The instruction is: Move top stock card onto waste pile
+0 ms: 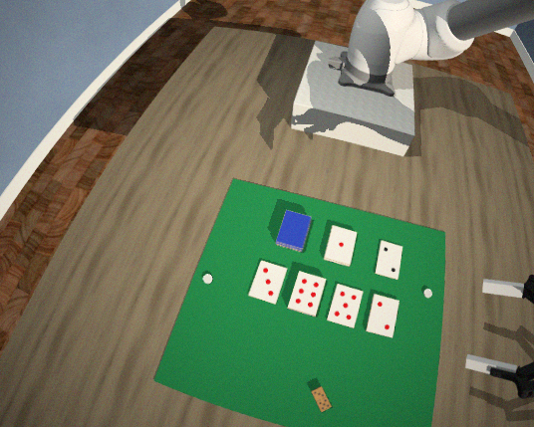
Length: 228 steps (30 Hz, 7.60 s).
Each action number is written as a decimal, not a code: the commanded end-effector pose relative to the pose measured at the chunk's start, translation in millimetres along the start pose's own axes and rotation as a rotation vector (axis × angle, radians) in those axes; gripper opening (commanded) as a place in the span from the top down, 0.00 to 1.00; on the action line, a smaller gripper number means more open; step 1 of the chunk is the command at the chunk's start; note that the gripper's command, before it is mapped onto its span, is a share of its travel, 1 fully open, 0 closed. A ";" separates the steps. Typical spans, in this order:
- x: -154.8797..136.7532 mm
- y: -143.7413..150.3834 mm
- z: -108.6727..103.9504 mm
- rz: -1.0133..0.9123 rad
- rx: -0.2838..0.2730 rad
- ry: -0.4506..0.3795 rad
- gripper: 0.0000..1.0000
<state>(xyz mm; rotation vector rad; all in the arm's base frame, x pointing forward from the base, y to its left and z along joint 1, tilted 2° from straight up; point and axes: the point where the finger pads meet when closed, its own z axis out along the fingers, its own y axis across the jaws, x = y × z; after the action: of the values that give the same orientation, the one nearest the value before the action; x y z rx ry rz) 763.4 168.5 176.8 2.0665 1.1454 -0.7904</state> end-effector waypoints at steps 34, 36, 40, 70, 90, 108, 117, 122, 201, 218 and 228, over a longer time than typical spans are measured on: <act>-46.0 -10.9 193.9 0.276 0.354 0.334 0.00; -59.0 -20.6 233.8 0.349 0.411 0.386 0.00; -77.5 -39.5 281.0 0.513 0.517 0.483 0.00; -133.0 -89.6 378.1 1.039 0.730 0.663 0.00; -125.3 -91.7 384.1 1.039 0.730 0.662 0.50; -99.7 -98.8 403.8 1.039 0.730 0.662 0.50; -92.1 -101.0 409.7 1.039 0.730 0.662 0.50; -91.4 -101.2 410.2 1.039 0.730 0.662 0.50; -90.9 -101.2 410.6 1.039 0.730 0.662 0.50; -84.9 -102.1 415.2 1.039 0.730 0.662 0.50; -82.8 -102.4 416.8 1.039 0.730 0.662 0.50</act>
<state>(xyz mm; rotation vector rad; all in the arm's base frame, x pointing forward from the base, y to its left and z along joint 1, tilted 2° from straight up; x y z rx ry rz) 555.3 -147.8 -39.5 3.1591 -0.1625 0.0493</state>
